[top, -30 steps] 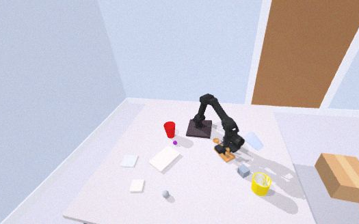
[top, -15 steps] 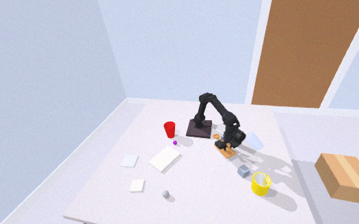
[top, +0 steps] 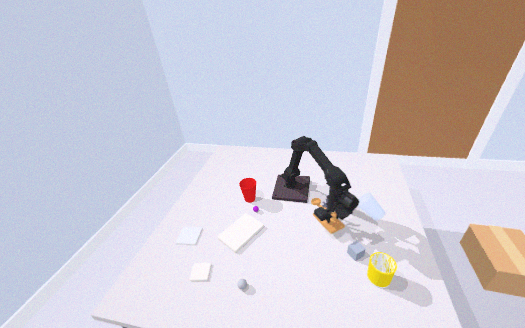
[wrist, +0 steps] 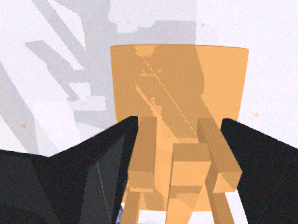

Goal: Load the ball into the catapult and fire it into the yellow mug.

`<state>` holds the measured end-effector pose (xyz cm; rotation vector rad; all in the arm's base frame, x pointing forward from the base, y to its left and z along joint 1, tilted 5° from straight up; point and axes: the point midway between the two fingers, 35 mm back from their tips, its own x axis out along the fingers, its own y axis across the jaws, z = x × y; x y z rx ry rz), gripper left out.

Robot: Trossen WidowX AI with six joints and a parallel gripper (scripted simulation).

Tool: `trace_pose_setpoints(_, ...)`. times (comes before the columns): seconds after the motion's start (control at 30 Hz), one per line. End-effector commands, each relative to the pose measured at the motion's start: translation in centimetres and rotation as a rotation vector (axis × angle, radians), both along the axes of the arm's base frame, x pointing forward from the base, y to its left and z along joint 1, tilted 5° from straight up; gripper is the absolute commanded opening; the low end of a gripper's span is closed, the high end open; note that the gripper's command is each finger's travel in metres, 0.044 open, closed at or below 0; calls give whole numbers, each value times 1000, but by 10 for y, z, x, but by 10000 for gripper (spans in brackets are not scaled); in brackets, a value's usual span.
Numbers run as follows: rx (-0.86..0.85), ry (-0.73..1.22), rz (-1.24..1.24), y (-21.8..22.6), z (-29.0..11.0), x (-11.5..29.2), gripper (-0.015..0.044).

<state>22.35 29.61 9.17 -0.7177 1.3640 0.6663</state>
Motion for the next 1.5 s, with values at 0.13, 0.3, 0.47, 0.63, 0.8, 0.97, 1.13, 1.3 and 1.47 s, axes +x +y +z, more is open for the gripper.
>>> trace_pose_setpoints(0.13,2,-2,0,0,-12,2,0)
trace_pose_setpoints(0.3,1,-2,0,0,-20,2,0)
trace_pose_setpoints(0.47,1,-2,0,0,-28,3,0)
trace_pose_setpoints(0.63,0,0,-6,0,-27,3,0)
trace_pose_setpoints(0.8,0,0,-6,0,-27,3,53)
trace_pose_setpoints(0.97,0,0,-6,0,-27,3,184)
trace_pose_setpoints(1.13,0,0,-6,0,-27,3,315)
trace_pose_setpoints(1.3,0,0,-6,2,-7,2,440)
trace_pose_setpoints(1.47,0,1,-6,0,63,-5,440)
